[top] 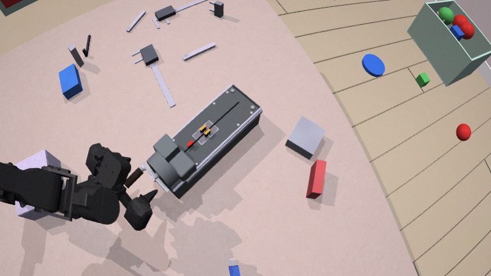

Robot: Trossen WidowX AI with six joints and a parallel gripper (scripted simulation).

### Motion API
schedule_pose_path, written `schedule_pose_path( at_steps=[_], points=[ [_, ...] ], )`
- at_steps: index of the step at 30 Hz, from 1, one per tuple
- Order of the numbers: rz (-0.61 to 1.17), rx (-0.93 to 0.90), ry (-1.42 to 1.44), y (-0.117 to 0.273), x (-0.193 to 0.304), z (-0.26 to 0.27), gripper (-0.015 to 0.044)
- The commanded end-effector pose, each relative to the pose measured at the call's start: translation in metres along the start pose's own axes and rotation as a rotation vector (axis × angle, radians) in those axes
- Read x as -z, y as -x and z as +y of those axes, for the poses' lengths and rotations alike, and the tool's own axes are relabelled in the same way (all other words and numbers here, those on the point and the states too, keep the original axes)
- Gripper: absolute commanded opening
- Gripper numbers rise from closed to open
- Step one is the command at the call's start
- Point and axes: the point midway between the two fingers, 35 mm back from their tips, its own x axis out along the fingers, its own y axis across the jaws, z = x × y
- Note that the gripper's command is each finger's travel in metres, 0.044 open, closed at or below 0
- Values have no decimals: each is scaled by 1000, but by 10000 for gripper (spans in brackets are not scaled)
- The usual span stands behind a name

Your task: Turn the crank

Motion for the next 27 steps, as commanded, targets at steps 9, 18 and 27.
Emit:
schedule_pose_path(
  at_steps=[9,18,27],
  points=[
    [8,-14,-5,-5,9,5,282],
    [8,-14,-5,-5,9,5,46],
    [8,-13,-5,-4,7,4,0]
  ],
)
